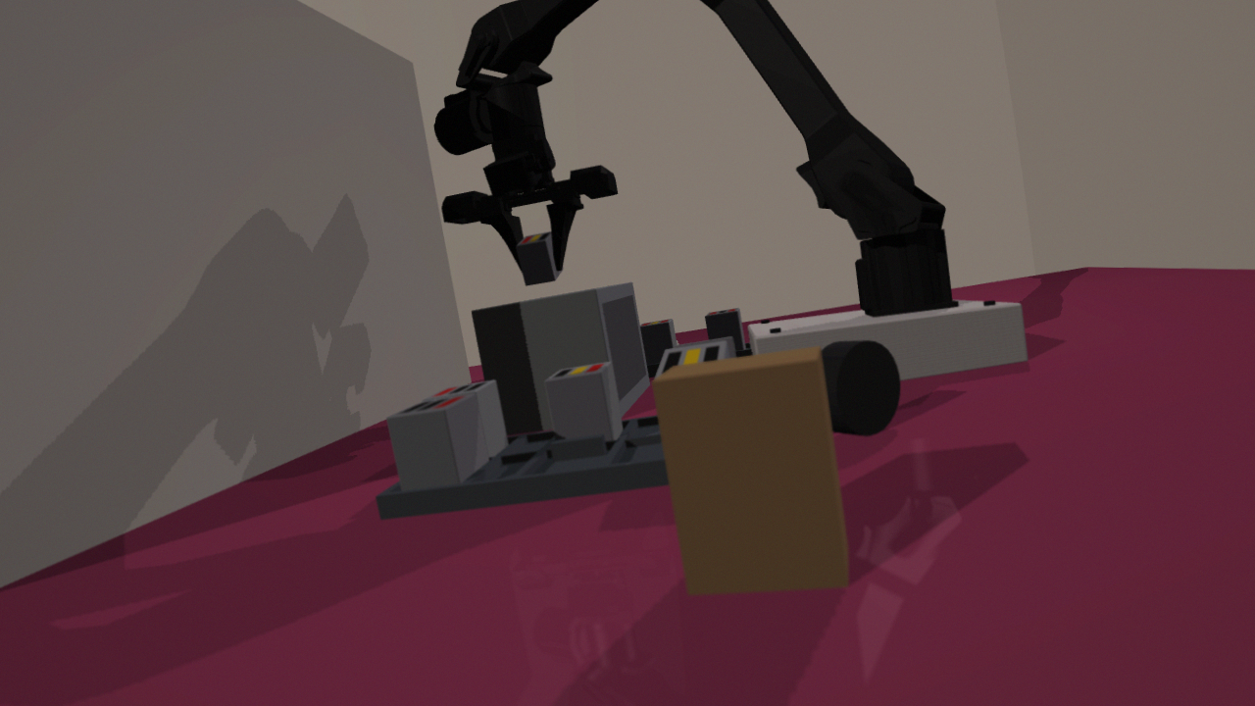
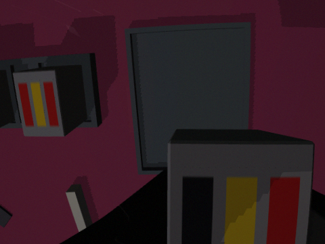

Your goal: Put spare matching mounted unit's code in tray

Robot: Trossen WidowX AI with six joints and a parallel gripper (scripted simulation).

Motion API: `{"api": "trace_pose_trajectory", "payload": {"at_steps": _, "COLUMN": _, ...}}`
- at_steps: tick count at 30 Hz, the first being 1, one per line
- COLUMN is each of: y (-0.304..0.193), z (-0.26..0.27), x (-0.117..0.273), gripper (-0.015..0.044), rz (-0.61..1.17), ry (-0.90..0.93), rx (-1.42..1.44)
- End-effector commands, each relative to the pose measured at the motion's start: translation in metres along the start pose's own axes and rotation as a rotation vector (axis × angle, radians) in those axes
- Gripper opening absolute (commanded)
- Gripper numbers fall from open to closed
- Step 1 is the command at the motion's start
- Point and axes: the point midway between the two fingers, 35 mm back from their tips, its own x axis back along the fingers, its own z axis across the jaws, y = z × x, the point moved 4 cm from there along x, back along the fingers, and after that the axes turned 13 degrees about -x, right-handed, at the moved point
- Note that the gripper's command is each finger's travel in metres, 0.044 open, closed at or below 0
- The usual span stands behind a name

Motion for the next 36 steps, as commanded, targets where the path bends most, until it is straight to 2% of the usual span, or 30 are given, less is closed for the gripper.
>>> {"api": "trace_pose_trajectory", "payload": {"at_steps": 1, "y": 0.000, "z": 0.001, "x": -0.005, "gripper": 0.0000, "rz": 0.003, "ry": 0.006, "rx": 0.003}}
{"api": "trace_pose_trajectory", "payload": {"at_steps": 36, "y": -0.001, "z": 0.000, "x": -0.032, "gripper": 0.0000, "rz": 0.003, "ry": 0.006, "rx": 0.003}}
